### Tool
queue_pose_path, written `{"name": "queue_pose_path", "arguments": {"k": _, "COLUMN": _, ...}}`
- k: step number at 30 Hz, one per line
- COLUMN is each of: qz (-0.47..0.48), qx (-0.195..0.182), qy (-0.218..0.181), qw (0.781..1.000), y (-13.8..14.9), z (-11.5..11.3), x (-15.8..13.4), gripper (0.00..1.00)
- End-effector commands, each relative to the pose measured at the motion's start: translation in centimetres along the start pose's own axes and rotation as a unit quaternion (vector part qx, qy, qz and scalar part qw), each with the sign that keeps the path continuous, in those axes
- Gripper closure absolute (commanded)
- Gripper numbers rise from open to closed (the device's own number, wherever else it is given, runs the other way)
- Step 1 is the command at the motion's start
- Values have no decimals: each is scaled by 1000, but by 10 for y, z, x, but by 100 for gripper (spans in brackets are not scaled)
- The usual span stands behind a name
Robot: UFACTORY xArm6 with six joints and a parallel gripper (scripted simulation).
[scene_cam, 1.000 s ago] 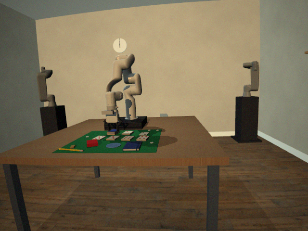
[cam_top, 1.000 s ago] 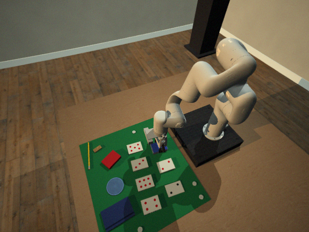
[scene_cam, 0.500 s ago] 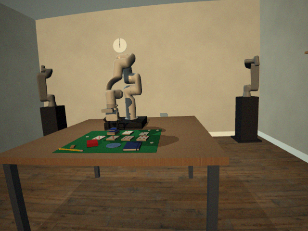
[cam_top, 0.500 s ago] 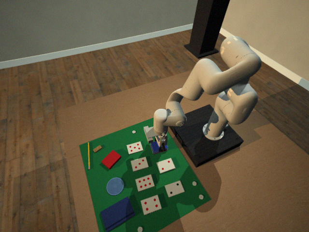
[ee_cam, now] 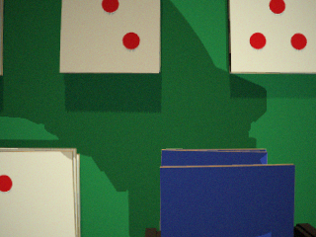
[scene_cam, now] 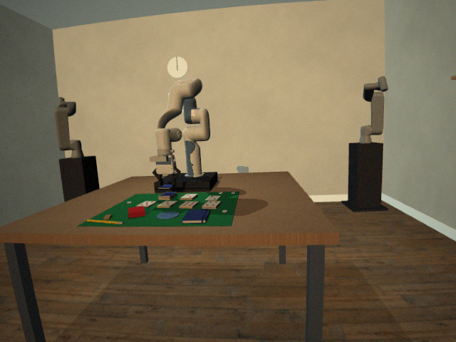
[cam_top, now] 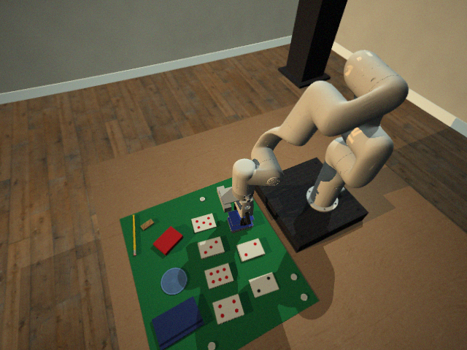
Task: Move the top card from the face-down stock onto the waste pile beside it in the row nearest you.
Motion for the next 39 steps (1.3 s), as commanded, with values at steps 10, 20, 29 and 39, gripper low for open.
{"name": "queue_pose_path", "arguments": {"k": 10, "qz": 0, "qx": 0, "qy": 2, "qw": 1000, "y": -4, "z": -2, "x": 1, "gripper": 27}}
{"name": "queue_pose_path", "arguments": {"k": 20, "qz": -2, "qx": 0, "qy": 2, "qw": 1000, "y": -46, "z": -2, "x": 4, "gripper": 27}}
{"name": "queue_pose_path", "arguments": {"k": 29, "qz": -3, "qx": 0, "qy": 2, "qw": 1000, "y": -88, "z": -2, "x": 6, "gripper": 27}}
{"name": "queue_pose_path", "arguments": {"k": 39, "qz": -4, "qx": 0, "qy": 2, "qw": 1000, "y": -118, "z": -2, "x": 7, "gripper": 27}}
Point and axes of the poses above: the point where the finger pads meet when closed, its own z axis out along the fingers, its own y axis across the jaws, x = y × z, the point moved 6 cm from there along -z, back along the fingers, and after that the axes turned 2 degrees about -z, right-handed, at the moved point
